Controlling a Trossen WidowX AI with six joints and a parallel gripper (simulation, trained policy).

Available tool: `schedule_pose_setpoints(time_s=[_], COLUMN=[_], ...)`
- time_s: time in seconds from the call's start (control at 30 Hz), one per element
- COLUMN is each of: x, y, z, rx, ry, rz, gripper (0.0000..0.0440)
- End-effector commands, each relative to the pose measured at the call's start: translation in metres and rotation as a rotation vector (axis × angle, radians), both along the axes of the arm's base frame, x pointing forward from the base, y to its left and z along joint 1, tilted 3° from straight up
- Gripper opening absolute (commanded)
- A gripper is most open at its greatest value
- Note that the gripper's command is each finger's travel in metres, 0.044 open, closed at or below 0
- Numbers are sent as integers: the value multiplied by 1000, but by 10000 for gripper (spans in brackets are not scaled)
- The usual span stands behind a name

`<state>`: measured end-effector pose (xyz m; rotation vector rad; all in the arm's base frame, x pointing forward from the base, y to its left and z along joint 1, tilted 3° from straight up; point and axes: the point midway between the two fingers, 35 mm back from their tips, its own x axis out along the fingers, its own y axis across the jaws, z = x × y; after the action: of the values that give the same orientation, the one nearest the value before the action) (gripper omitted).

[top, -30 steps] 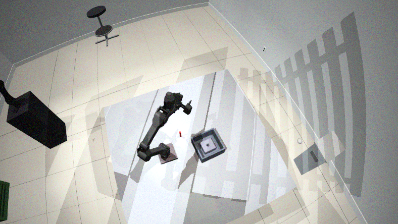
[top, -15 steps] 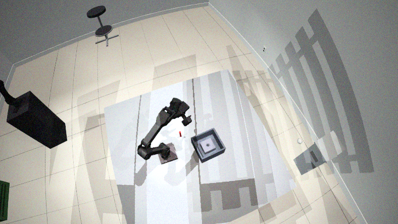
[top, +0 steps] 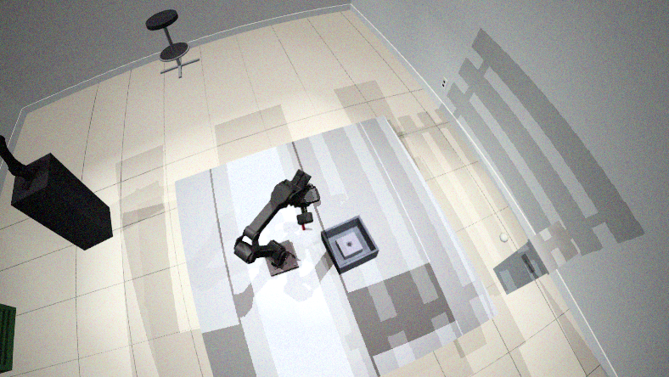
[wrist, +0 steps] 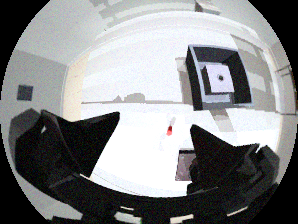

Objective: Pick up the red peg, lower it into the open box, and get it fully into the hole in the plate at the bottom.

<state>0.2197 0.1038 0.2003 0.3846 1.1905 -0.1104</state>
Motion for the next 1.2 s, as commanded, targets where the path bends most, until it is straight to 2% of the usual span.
schedule_pose_setpoints(time_s=[0.0,0.23,0.47,1.07,1.17], x=[-12,-31,-40,-35,-34], y=[-4,-6,-5,1,0], z=[-22,-56,-86,-162,-171], rx=[-34,-98,-153,-199,-207], ry=[115,281,368,353,351], rz=[-87,-235,-336,-398,-396], gripper=[440,440,440,440,426])
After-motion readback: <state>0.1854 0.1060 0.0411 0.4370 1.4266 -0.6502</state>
